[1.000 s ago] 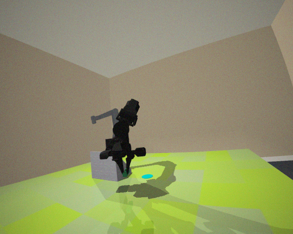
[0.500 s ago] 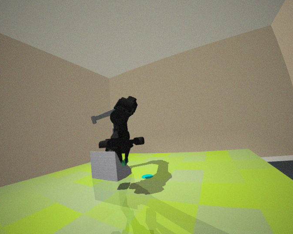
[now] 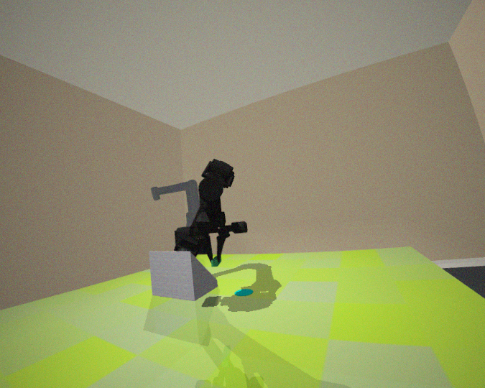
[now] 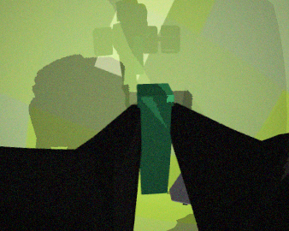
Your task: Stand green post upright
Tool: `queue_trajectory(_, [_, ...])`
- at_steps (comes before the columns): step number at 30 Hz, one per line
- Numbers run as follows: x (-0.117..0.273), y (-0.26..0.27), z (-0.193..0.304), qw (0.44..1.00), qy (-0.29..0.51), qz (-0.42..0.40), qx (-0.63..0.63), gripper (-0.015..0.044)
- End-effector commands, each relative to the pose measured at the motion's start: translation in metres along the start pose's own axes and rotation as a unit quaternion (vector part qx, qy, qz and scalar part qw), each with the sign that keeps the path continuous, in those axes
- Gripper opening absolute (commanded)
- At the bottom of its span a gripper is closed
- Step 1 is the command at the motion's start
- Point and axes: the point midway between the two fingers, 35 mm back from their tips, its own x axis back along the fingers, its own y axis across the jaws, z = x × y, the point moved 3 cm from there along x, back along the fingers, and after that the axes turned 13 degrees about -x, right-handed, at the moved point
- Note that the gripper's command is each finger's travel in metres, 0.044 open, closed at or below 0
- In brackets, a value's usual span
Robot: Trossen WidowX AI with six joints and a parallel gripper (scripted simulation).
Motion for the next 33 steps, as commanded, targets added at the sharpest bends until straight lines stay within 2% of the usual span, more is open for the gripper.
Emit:
queue_trajectory(1, [0.005, 0.005, 0.013, 1.0, -0.002, -0.003, -0.004, 0.0023])
queue_trajectory(33, [0.014, 0.026, 0.112, 1.0, 0.002, -0.003, -0.018, 0.0023])
